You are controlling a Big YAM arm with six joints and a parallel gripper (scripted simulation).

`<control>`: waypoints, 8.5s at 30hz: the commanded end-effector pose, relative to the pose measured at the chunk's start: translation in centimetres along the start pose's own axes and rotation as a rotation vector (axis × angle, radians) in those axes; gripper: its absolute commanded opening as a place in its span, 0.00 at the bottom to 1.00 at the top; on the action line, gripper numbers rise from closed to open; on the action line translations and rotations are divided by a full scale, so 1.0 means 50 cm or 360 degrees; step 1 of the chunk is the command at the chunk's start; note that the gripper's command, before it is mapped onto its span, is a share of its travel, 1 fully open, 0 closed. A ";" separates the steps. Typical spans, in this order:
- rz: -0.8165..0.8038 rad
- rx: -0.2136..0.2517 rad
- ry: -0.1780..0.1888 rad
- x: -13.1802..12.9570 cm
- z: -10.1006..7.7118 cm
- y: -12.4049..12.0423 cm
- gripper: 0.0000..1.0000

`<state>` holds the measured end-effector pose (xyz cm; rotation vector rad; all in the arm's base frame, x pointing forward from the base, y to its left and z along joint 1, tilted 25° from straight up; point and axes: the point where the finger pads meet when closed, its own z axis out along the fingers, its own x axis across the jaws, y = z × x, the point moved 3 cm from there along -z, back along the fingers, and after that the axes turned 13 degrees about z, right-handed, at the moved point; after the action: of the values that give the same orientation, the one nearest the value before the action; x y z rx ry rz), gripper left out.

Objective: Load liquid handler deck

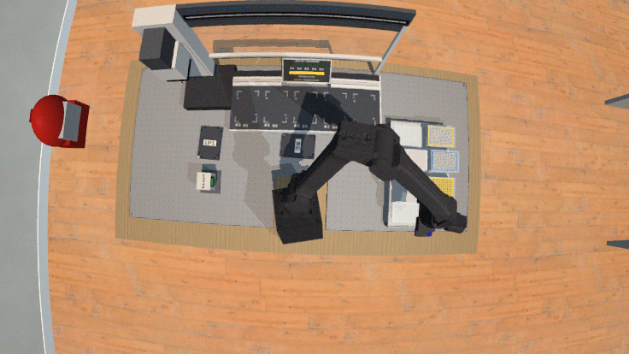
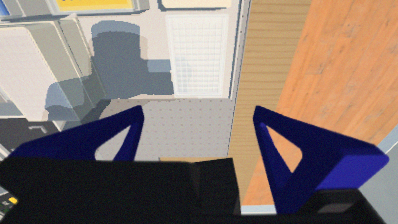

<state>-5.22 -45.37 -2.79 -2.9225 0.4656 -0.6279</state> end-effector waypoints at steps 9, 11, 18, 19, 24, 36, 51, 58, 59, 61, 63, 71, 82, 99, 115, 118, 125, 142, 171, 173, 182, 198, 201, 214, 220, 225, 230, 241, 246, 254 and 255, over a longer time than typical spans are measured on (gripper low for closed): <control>-0.0043 -0.0063 0.0002 0.011 -0.026 0.024 1.00; -0.0043 -0.0063 0.0002 0.011 -0.026 0.024 1.00; -0.0051 -0.0057 0.0005 0.055 -0.022 -0.001 1.00; -0.0051 -0.0057 0.0006 0.065 -0.022 -0.004 1.00; -0.0052 -0.0059 0.0008 0.094 -0.022 -0.011 1.00; -0.0057 -0.0065 0.0018 0.219 -0.032 -0.034 1.00; -0.0071 -0.0088 0.0037 0.363 -0.049 -0.054 1.00; -0.0070 -0.0086 0.0038 0.412 -0.049 -0.068 1.00; -0.0071 -0.0088 0.0040 0.422 -0.050 -0.071 1.00; -0.0071 -0.0088 0.0042 0.442 -0.051 -0.077 1.00; -0.0071 -0.0087 0.0043 0.462 -0.051 -0.083 1.00; -0.0025 -0.0109 0.0052 0.449 -0.060 -0.066 1.00; -0.0045 -0.0057 0.0027 0.441 -0.027 -0.086 1.00; -0.0045 -0.0057 0.0027 0.441 -0.027 -0.086 1.00; -0.0058 -0.0059 0.0038 0.605 -0.035 -0.125 1.00; -0.0049 -0.0043 0.0028 0.629 -0.023 -0.131 1.00; -0.0025 -0.0073 0.0049 0.664 -0.047 -0.130 1.00; -0.0045 -0.0053 0.0039 0.655 -0.030 -0.142 1.00; -0.0053 -0.0087 0.0061 0.659 -0.154 -0.128 1.00; -0.0056 -0.0092 0.0065 0.660 -0.165 -0.130 1.00; -0.0064 -0.0107 0.0075 0.662 -0.231 -0.136 1.00; -0.0208 -0.0059 0.0039 0.635 -0.222 -0.200 1.00; -0.0299 -0.0061 0.0037 0.621 -0.221 -0.226 1.00; -0.0661 -0.0056 0.0026 0.583 -0.213 -0.332 1.00; -0.0844 -0.0058 0.0023 0.556 -0.212 -0.383 1.00; -0.0946 -0.0054 0.0021 0.546 -0.210 -0.414 1.00; -0.1099 -0.0041 0.0015 0.524 -0.208 -0.462 1.00; -0.1406 -0.0017 0.0004 0.479 -0.205 -0.558 1.00; -0.1532 -0.0015 0.0004 0.463 -0.204 -0.594 1.00; -0.1786 -0.0013 0.0003 0.431 -0.202 -0.667 1.00; -0.1817 -0.0013 0.0003 0.427 -0.202 -0.676 1.00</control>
<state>18.40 -21.81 19.93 -2.9610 -1.1522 -0.6770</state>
